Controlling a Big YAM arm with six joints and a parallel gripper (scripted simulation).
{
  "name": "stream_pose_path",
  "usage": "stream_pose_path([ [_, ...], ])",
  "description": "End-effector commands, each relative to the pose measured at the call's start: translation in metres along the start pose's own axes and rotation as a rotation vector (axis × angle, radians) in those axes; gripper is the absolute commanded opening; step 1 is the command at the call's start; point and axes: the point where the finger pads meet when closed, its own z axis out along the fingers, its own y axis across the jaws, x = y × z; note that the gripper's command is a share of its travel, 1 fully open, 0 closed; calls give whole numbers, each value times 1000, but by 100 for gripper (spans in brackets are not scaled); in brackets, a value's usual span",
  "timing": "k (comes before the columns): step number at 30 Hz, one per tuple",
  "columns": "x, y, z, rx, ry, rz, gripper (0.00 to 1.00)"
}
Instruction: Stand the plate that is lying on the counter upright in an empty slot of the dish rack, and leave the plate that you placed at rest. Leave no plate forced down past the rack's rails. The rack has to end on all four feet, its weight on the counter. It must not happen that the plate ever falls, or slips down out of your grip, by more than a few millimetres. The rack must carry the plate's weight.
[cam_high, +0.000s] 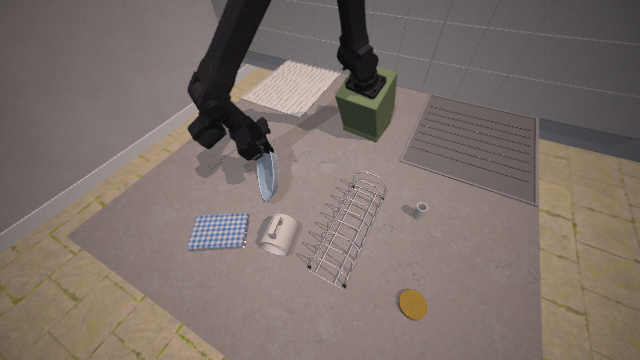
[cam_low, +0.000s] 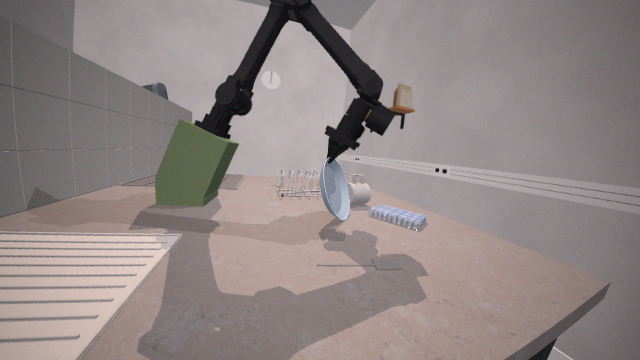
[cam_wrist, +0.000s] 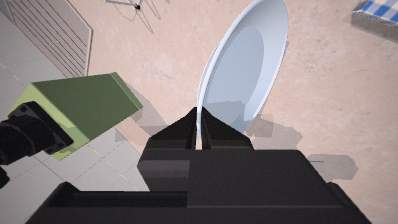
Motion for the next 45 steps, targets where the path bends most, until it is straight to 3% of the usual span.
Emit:
stream_pose_path([
  [1,-2,-10,-7,-9,-8,-11,0],
  [45,-1,-9,-7,-29,-7,-12,0],
])
